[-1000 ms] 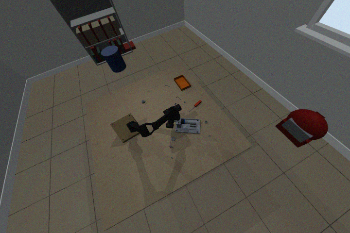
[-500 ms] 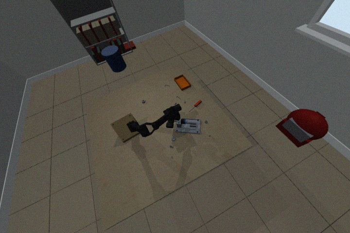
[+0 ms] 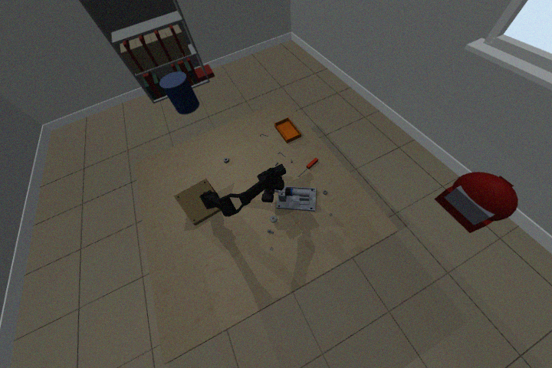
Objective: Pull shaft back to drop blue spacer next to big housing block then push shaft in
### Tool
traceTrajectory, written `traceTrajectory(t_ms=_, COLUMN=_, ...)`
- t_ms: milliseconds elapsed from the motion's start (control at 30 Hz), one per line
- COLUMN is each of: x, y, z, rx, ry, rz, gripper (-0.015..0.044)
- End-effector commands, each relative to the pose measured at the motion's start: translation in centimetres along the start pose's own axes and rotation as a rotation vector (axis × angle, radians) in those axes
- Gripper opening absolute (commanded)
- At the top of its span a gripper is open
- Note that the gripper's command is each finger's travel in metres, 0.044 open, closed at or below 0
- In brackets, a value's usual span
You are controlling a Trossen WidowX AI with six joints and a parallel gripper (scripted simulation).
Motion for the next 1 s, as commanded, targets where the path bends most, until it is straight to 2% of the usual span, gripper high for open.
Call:
traceTrajectory(t_ms=0, x=-0.04, y=-0.01, z=-0.05, rx=-0.001, ry=-0.003, rz=-0.002, gripper=0.0000)
traceTrajectory(t_ms=967, x=-0.06, y=-0.01, z=-0.30, rx=-0.001, ry=-0.003, rz=-0.002, gripper=0.0000)
Point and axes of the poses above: the point midway between the two fingers, 35 mm back from their tips, its own y axis back along the fingers, its own x axis across the jaws, z = x × y, the point moved 4 cm from there along y, back along the fingers, and after that the axes turned 6 degrees about -y, right-handed, at the moved point
